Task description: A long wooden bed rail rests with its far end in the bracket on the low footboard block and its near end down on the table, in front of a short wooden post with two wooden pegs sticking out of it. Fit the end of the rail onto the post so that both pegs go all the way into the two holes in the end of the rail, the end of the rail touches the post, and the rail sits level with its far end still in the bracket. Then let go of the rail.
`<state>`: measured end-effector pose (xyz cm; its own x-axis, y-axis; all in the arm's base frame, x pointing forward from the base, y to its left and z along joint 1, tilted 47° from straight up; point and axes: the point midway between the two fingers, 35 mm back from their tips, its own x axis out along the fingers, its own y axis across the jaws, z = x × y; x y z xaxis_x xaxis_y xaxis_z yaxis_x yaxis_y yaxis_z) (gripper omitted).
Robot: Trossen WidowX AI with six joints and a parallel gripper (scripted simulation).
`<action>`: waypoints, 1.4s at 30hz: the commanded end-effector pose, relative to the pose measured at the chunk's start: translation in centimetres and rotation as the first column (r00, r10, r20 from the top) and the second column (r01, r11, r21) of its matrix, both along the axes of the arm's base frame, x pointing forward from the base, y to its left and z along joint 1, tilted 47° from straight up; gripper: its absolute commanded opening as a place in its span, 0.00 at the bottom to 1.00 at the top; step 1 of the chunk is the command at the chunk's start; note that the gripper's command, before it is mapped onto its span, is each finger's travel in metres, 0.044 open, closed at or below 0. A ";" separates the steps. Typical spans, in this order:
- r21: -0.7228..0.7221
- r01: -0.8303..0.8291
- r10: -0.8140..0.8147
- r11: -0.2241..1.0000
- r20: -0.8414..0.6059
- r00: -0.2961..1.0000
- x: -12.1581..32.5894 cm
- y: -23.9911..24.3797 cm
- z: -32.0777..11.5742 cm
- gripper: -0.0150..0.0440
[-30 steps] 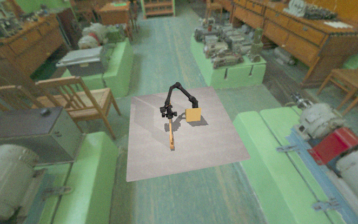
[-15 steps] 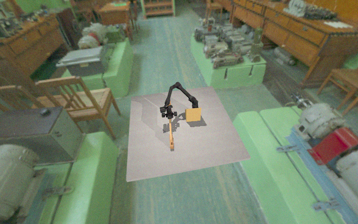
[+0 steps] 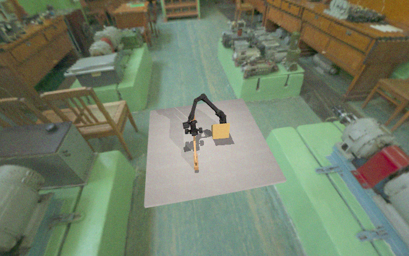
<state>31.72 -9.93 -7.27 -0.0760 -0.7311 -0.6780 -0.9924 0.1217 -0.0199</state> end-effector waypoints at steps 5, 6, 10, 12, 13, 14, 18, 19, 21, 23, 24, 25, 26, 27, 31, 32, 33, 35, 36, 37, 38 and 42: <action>0.000 -0.008 0.008 1.000 0.002 1.000 0.1 0.0 0.3 0.25; 0.000 -0.008 0.008 1.000 0.002 1.000 0.1 -0.1 0.3 0.25; 0.000 -0.008 0.008 1.000 0.002 1.000 0.1 -0.1 0.4 0.25; 0.000 -0.008 0.008 1.000 0.002 1.000 0.1 -0.2 0.5 0.25; 0.000 -0.008 0.008 1.000 0.002 1.000 0.1 -0.2 0.5 0.25; 0.000 -0.008 0.008 1.000 0.002 1.000 0.1 -0.2 0.5 0.25; 0.000 -0.008 0.008 1.000 0.002 1.000 0.1 -0.3 0.6 0.25; 0.000 -0.008 0.008 1.000 0.002 1.000 0.1 -0.3 0.7 0.25; 0.000 -0.008 0.008 1.000 0.002 1.000 0.1 -0.3 0.7 0.25; 0.000 -0.008 0.008 1.000 0.002 1.000 0.1 -0.3 0.8 0.25; 0.000 -0.008 0.008 1.000 0.002 1.000 0.1 -0.3 0.8 0.25; 0.000 -0.008 0.008 1.000 0.002 1.000 0.1 -0.3 0.8 0.25; 0.000 -0.008 0.008 1.000 0.002 1.000 0.1 -0.3 0.9 0.25; 0.000 -0.008 0.008 1.000 0.002 1.000 0.1 -0.4 0.9 0.25; 0.000 -0.008 0.008 1.000 0.002 1.000 0.1 -0.4 1.0 0.25; 0.000 -0.008 0.008 1.000 0.002 1.000 0.1 -0.4 1.1 0.25; 0.000 -0.008 0.008 1.000 0.002 1.000 0.1 -0.4 1.1 0.25; 0.000 -0.008 0.008 1.000 0.002 1.000 0.1 -0.5 1.1 0.25; 0.000 -0.008 0.008 1.000 0.002 1.000 0.1 -0.5 1.2 0.25; 0.000 -0.008 0.008 1.000 0.002 1.000 0.1 -0.5 1.2 0.25; 0.000 -0.008 0.008 1.000 0.002 1.000 0.1 -0.6 1.2 0.25; 0.000 -0.008 0.008 1.000 0.002 1.000 0.1 -0.7 1.3 0.25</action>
